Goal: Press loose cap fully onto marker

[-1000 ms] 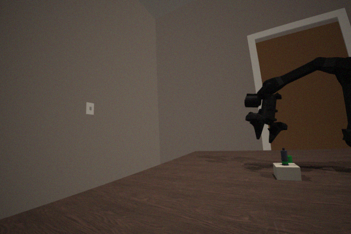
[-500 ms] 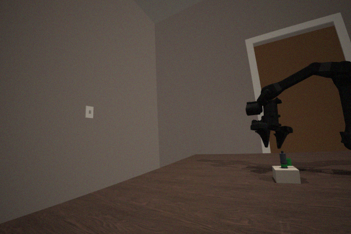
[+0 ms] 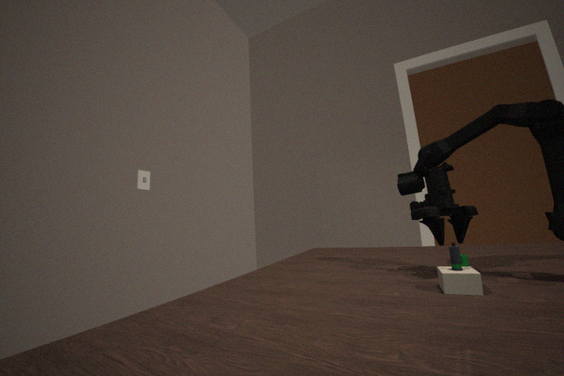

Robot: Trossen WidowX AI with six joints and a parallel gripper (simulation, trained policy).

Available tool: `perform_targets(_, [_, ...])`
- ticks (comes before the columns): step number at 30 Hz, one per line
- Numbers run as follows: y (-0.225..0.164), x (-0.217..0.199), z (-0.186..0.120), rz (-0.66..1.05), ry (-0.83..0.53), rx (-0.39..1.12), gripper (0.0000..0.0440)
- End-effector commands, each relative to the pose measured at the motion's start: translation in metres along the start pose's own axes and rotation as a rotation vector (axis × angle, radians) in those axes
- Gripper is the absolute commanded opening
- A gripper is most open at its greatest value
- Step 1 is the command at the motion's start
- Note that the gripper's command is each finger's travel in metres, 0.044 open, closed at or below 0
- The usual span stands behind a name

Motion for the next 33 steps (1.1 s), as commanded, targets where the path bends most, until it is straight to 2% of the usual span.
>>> perform_targets(1, [-0.002, -0.005, 0.007, -0.011, -0.034, 0.029, 0.0329])
perform_targets(24, [-0.004, -0.014, 0.055, -0.111, -0.096, 0.116, 0.0289])
perform_targets(29, [-0.004, -0.014, 0.062, -0.138, -0.104, 0.112, 0.0268])
perform_targets(33, [-0.004, -0.014, 0.064, -0.158, -0.111, 0.103, 0.0226])
Point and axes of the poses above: the point midway between the two fingers, 35 mm back from their tips, its own z axis out along the fingers, its own x axis across the jaws, y = z × x, the point moved 6 cm from there along -z, back along the fingers, and after that the axes turned 9 degrees about -z, right-handed, at the moved point
